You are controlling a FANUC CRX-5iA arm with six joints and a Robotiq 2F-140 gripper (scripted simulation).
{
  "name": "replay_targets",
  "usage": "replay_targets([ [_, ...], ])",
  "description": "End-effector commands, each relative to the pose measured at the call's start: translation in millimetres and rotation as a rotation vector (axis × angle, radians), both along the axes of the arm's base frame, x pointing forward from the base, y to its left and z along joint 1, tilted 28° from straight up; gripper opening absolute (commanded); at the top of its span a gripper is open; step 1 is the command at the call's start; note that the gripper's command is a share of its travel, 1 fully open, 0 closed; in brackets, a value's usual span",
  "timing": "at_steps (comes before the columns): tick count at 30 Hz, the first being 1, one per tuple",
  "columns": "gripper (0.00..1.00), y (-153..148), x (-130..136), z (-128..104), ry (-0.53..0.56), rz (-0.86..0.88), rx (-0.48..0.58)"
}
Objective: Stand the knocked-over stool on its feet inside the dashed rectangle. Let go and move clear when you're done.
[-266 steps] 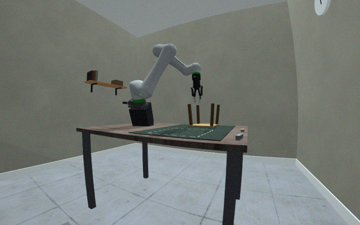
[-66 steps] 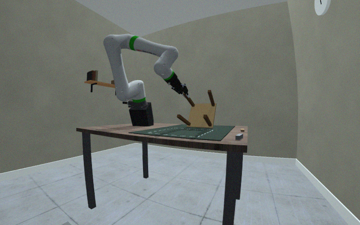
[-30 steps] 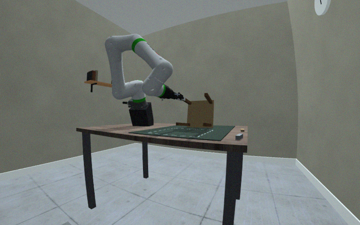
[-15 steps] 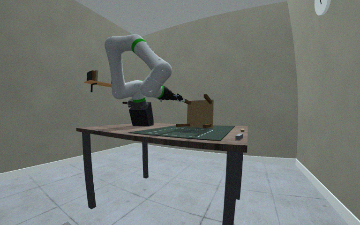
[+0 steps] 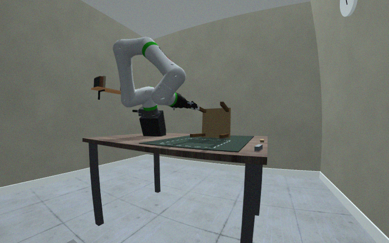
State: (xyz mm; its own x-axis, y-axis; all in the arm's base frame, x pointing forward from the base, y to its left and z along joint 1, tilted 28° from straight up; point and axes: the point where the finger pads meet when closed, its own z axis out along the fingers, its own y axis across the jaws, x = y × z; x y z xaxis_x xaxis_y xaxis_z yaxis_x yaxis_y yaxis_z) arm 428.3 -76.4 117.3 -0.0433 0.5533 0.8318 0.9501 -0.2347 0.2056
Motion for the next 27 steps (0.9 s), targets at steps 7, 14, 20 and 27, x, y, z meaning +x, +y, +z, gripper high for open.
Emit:
replay_targets([
  [7,0.10,-0.2,0.0,0.1,0.000,0.000,-0.001],
  [14,0.10,-0.2,0.0,0.1,0.000,0.000,-0.001],
  [20,0.10,-0.2,0.0,0.1,0.000,0.000,-0.001],
  [27,0.38,-0.2,0.0,0.1,0.000,0.000,-0.001],
])
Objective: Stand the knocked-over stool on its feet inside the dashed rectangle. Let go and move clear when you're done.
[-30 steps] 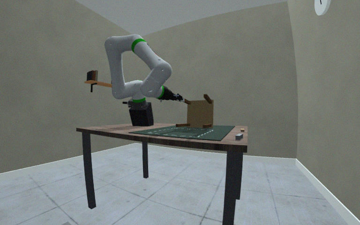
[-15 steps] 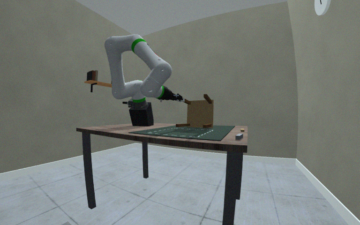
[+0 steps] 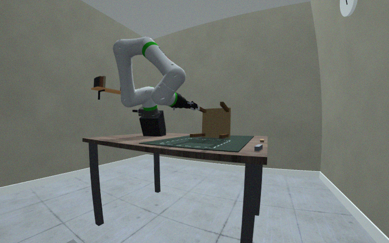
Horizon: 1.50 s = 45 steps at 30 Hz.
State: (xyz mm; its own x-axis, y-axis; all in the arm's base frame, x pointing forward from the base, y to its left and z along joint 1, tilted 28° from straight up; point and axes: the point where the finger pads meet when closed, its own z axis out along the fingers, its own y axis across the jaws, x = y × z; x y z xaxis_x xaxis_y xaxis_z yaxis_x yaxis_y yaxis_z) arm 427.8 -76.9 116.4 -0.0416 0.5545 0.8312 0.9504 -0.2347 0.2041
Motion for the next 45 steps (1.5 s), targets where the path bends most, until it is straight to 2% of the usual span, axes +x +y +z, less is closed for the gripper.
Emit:
replay_targets([
  [1,0.38,0,0,1,-0.002,0.001,0.000],
  [35,0.38,0,0,1,-0.002,0.001,0.000],
  [45,0.38,-26,-10,18,-0.002,0.001,0.000],
])
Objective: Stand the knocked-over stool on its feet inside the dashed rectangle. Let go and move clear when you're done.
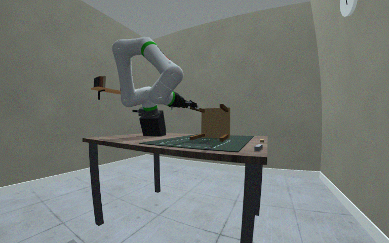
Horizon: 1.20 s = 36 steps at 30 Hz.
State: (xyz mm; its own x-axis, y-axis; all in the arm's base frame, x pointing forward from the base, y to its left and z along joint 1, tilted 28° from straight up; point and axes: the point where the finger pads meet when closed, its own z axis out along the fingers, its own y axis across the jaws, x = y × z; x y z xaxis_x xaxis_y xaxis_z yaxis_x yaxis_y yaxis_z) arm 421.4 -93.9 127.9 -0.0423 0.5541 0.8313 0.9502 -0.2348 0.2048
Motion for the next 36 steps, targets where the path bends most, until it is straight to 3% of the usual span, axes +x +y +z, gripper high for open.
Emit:
replay_targets([
  [1,0.38,-9,-3,7,-0.001,0.001,0.000],
  [15,0.38,-54,-21,36,-0.001,0.001,0.000],
  [26,0.38,-54,-21,39,-0.001,0.001,0.000],
  [36,0.38,-42,-23,62,-0.001,0.001,0.000],
])
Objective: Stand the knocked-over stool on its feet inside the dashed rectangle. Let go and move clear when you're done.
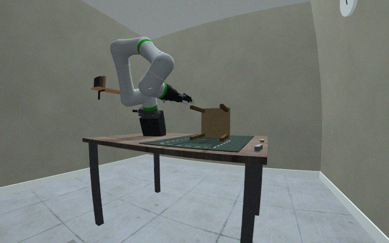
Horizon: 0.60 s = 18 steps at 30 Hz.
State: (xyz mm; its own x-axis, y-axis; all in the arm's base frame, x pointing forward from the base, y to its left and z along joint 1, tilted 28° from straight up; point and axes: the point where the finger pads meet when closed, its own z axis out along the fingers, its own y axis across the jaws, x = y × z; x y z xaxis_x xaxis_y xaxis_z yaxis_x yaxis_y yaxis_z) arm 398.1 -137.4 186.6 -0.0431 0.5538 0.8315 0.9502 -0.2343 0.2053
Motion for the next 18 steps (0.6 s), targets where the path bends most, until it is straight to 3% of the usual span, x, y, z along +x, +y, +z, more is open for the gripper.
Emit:
replay_targets([
  [1,0.38,4,0,8,-0.001,0.000,-0.001],
  [10,0.38,21,-3,42,-0.001,0.000,-0.001],
  [18,0.38,25,-4,49,-0.001,0.000,-0.001],
])
